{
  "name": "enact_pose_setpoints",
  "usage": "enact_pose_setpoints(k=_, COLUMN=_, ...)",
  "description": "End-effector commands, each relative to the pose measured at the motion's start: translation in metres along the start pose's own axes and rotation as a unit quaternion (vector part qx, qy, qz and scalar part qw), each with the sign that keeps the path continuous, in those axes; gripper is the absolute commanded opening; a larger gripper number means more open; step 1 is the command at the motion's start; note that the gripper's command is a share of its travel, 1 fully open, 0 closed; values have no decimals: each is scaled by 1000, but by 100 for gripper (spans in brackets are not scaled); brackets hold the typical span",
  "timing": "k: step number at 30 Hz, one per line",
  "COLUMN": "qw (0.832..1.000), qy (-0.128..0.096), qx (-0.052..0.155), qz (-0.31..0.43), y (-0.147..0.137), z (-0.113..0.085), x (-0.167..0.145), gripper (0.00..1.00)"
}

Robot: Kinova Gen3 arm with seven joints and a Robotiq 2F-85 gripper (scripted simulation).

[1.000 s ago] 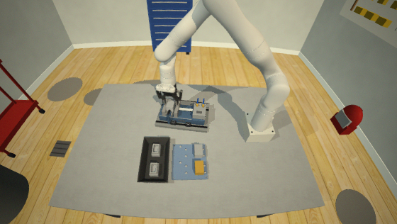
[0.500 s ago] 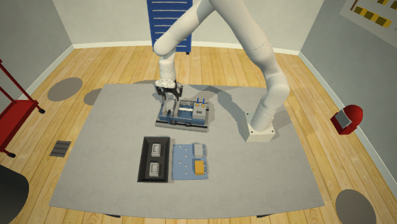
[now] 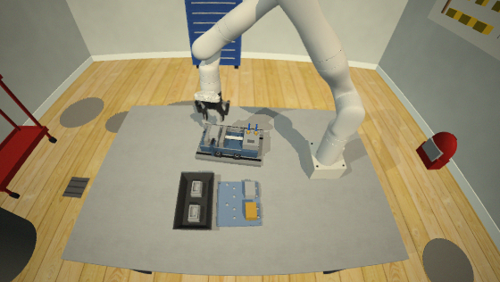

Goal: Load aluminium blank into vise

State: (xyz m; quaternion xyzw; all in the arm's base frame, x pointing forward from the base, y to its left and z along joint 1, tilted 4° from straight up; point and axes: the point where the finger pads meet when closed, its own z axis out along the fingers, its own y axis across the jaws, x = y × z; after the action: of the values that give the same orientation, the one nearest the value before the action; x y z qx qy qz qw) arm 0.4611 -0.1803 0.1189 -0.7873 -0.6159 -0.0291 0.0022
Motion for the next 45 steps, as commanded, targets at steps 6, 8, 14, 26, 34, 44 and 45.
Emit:
enact_pose_setpoints(k=6, qw=1000, qy=0, qx=-5, qz=0, y=3, z=-12, x=0, gripper=67)
enact_pose_setpoints(k=8, qw=1000, qy=0, qx=-5, qz=0, y=3, z=-13, x=0, gripper=67)
enact_pose_setpoints(k=14, qw=1000, qy=0, qx=-5, qz=0, y=3, z=-13, x=0, gripper=0)
enact_pose_setpoints(k=26, qw=1000, qy=0, qx=-5, qz=0, y=3, z=-13, x=0, gripper=0)
enact_pose_setpoints(k=34, qw=1000, qy=0, qx=-5, qz=0, y=3, z=-13, x=0, gripper=0)
enact_pose_setpoints(k=44, qw=1000, qy=0, qx=-5, qz=0, y=3, z=-13, x=0, gripper=0)
enact_pose_setpoints(k=45, qw=1000, qy=0, qx=-5, qz=0, y=3, z=-13, x=0, gripper=0)
